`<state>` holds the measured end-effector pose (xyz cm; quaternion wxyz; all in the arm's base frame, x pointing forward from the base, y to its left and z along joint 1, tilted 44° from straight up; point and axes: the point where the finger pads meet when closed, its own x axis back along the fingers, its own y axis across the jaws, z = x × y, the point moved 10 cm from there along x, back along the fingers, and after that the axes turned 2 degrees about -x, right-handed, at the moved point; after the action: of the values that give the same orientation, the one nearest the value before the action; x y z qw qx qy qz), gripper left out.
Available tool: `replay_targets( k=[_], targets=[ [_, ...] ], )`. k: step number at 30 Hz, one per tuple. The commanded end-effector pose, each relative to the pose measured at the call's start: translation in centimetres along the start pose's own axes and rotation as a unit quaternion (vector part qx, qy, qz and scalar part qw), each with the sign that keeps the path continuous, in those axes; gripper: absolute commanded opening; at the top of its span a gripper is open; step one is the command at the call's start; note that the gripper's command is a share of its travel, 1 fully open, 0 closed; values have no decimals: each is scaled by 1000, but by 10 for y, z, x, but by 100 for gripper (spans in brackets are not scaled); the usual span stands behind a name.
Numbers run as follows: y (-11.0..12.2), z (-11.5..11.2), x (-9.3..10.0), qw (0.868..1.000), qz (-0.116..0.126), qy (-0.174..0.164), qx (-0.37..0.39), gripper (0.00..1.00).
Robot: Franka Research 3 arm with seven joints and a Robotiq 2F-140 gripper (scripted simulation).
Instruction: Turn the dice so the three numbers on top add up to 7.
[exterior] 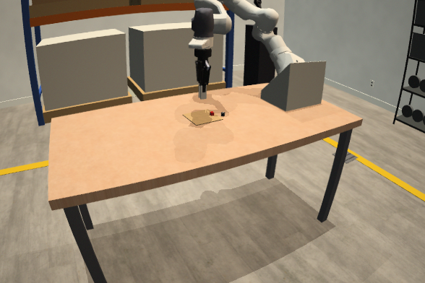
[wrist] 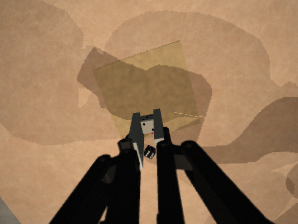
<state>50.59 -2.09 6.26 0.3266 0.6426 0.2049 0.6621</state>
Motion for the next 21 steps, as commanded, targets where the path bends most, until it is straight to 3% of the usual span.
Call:
replay_targets(
  k=[1,15,21],
  targets=[
    [0,0,-16,1000,1,0,9,7],
    [-1,0,-70,1000,1,0,9,7],
    [-1,0,-83,1000,1,0,9,7]
  ],
)
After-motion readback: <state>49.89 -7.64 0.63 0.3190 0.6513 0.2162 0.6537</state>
